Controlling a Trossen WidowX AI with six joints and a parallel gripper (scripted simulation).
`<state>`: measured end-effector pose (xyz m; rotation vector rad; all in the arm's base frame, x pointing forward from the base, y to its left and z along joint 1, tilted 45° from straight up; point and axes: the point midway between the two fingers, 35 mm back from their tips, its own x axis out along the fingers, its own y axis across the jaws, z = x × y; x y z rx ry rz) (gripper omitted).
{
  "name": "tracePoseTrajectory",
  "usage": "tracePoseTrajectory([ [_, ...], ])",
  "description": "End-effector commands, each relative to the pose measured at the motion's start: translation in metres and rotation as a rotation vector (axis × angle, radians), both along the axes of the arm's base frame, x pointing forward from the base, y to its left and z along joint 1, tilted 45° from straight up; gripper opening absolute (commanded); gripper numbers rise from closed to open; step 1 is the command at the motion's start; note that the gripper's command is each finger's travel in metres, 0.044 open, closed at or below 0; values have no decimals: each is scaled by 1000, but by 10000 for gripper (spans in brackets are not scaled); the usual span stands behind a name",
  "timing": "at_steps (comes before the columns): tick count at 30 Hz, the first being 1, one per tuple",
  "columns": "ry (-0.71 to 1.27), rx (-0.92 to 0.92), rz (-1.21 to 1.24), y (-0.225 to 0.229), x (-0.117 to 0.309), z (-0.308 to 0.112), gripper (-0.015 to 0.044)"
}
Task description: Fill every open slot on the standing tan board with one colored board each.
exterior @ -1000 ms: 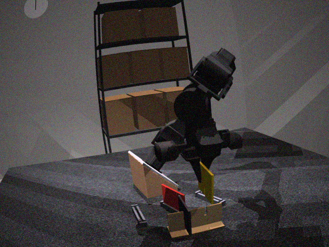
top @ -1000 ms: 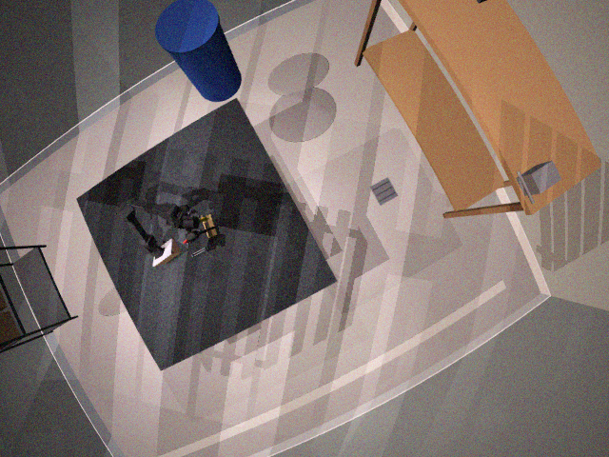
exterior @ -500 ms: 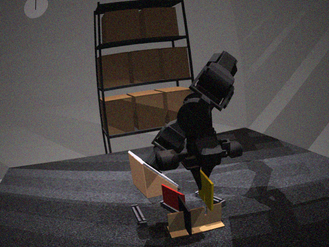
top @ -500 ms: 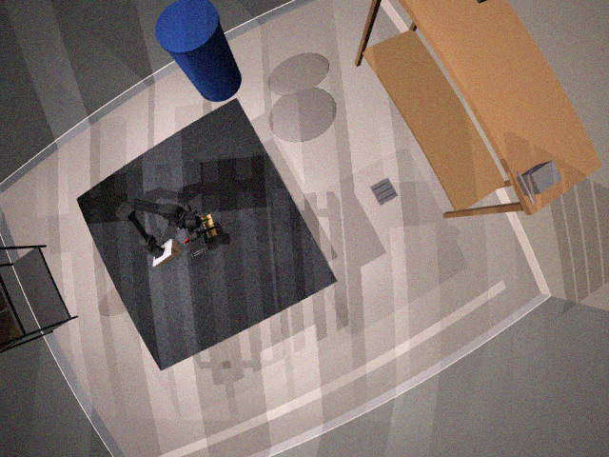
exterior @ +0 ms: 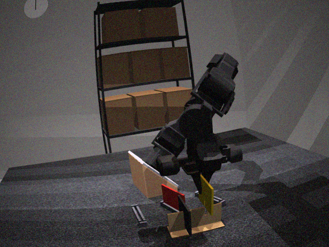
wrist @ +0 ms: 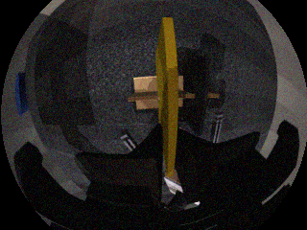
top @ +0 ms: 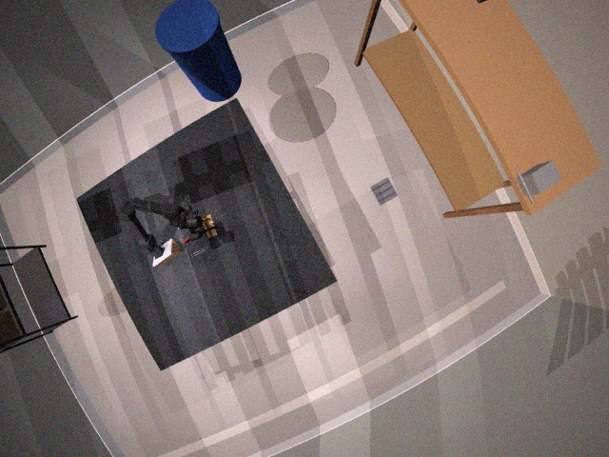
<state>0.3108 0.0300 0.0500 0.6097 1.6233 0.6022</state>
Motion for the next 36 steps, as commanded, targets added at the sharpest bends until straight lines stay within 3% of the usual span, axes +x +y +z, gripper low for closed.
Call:
tracePoseTrajectory([
  [1,4,3,-7,2,-1,-2,0],
  [36,4,4,-7,21,-4,-21,0],
])
